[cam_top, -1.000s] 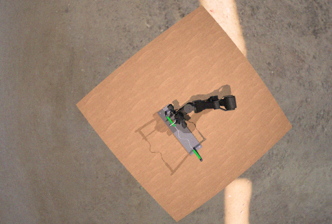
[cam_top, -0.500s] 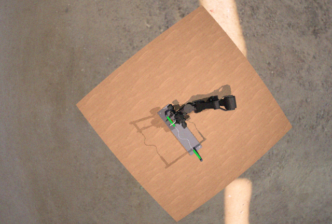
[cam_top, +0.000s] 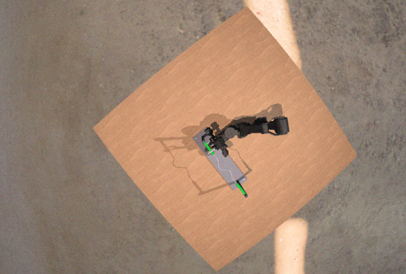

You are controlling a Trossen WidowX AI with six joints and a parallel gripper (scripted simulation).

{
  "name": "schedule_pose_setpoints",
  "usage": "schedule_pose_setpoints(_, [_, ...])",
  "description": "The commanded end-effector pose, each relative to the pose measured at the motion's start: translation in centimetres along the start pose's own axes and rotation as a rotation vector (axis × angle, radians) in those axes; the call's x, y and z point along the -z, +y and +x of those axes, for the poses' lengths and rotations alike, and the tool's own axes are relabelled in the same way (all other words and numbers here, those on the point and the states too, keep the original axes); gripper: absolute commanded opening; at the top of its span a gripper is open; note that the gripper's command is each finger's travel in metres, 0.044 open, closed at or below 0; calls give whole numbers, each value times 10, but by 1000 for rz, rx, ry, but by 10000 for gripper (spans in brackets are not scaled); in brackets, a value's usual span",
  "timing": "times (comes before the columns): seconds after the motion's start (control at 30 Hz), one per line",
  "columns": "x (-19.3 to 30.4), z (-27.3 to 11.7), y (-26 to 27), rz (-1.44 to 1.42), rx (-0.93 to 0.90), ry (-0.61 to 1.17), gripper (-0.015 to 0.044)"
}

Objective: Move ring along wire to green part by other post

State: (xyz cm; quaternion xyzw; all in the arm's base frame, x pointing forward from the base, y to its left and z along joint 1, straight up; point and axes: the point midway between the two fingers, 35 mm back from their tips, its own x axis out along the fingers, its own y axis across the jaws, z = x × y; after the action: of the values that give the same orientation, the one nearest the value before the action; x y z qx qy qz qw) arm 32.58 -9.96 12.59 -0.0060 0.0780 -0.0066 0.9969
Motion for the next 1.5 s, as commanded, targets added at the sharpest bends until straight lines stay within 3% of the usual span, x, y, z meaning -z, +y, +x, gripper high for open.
schedule_pose_setpoints(0.0, [0, 0, 0, 0, 0, 0, -150])
schedule_pose_setpoints(1.47, [-13, -2, -1, 3, -7, 1, -150])
